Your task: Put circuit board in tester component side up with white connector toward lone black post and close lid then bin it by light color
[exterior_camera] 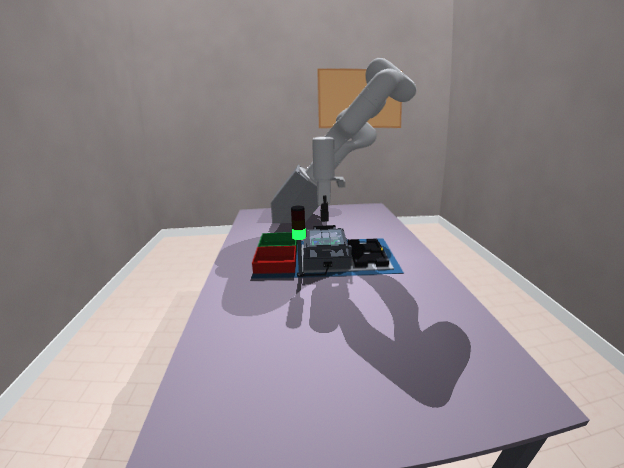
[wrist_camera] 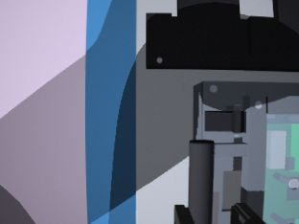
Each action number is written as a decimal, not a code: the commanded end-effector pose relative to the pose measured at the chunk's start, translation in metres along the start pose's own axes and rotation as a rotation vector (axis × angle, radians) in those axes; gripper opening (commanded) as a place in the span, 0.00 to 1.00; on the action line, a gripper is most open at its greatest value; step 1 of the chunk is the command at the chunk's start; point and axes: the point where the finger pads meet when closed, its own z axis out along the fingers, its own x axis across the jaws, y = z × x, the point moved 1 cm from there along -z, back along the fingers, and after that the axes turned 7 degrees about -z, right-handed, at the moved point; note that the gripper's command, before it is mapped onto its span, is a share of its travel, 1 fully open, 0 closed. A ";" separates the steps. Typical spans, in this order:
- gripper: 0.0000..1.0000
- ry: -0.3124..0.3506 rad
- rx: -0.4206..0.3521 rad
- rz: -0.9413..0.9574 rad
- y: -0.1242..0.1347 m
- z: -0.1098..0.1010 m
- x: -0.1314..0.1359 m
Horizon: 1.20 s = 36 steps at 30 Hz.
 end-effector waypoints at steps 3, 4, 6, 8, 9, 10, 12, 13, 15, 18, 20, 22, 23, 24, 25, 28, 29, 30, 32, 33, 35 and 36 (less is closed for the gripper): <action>0.28 0.002 0.000 0.000 0.000 0.003 0.001; 0.28 0.002 0.000 0.000 0.000 0.003 0.001; 0.28 0.002 0.000 0.000 0.000 0.004 0.001; 0.28 0.002 0.000 0.000 0.000 0.004 0.001; 0.28 0.002 0.000 0.000 0.000 0.004 0.001; 0.28 0.002 0.000 0.000 0.000 0.004 0.001; 0.28 0.002 0.000 0.000 0.000 0.004 0.001; 0.28 0.002 0.000 0.000 0.000 0.004 0.001; 0.28 0.002 0.000 0.000 0.000 0.004 0.001; 0.28 0.002 0.000 0.000 0.000 0.005 0.001; 0.28 0.002 -0.001 0.000 0.000 0.006 0.001; 0.28 0.002 -0.001 0.000 0.000 0.006 0.001; 0.28 0.002 -0.001 0.000 0.000 0.007 0.001; 0.28 0.002 -0.001 0.000 0.000 0.009 0.001; 0.28 0.002 -0.001 0.000 0.000 0.010 0.001; 0.28 0.002 -0.001 0.000 0.000 0.014 0.001; 0.28 0.002 -0.001 0.000 0.000 0.015 0.001; 0.28 0.002 -0.001 0.000 0.000 0.016 0.001; 0.28 0.002 -0.001 0.000 0.000 0.017 0.001; 0.28 0.002 -0.001 0.000 0.000 0.018 0.001; 0.28 0.002 -0.001 0.000 0.000 0.019 0.001; 0.28 0.002 -0.001 0.000 0.000 0.019 0.001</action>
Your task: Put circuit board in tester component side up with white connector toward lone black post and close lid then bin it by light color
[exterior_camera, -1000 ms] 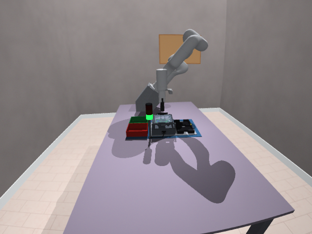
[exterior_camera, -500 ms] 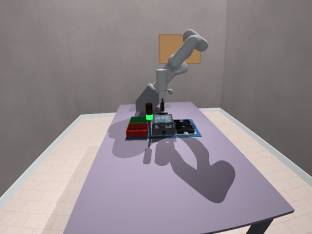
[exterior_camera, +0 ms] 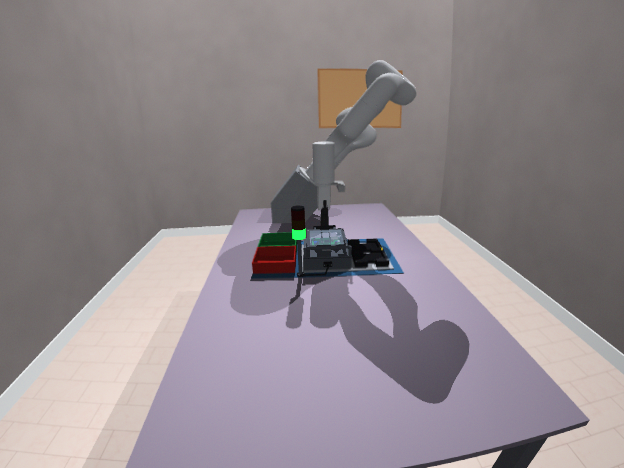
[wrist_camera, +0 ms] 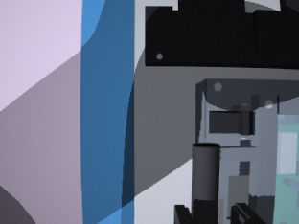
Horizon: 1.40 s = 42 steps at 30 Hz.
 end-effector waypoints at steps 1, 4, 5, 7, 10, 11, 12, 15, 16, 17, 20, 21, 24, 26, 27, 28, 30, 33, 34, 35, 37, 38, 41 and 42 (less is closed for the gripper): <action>0.28 0.001 0.000 0.000 0.000 0.000 0.001; 0.28 0.001 0.000 0.000 0.000 0.000 0.001; 0.28 0.001 0.000 0.000 0.000 0.000 0.001; 0.28 0.001 0.000 0.000 0.000 0.000 0.001; 0.28 0.001 0.000 0.000 0.000 0.001 0.001; 0.28 0.001 0.000 0.000 0.000 0.001 0.001; 0.28 0.001 0.000 0.000 0.000 0.002 0.001; 0.28 0.001 0.000 0.000 0.000 0.005 0.001; 0.28 0.001 0.000 0.000 0.000 0.007 0.001; 0.28 0.001 0.000 0.000 0.000 0.009 0.001; 0.28 0.001 0.000 0.000 0.000 0.011 0.001; 0.28 0.001 0.000 0.000 0.000 0.014 0.001; 0.28 0.001 0.000 0.000 0.000 0.020 0.001; 0.28 0.001 0.000 0.000 0.000 0.024 0.001; 0.28 0.001 0.000 0.000 0.000 0.025 0.001; 0.28 0.001 0.000 0.000 0.000 0.026 0.001; 0.28 0.001 0.000 0.000 0.000 0.027 0.001; 0.28 0.001 0.000 0.000 0.000 0.027 0.001; 0.28 0.001 0.000 0.000 0.000 0.027 0.001; 0.28 0.001 0.000 0.000 0.000 0.027 0.001; 0.28 0.001 0.000 0.000 0.000 0.027 0.001; 0.28 0.001 0.000 0.000 0.000 0.027 0.001; 0.00 0.001 0.000 0.000 0.000 0.027 0.001; 0.00 0.001 0.000 0.000 0.000 0.027 0.001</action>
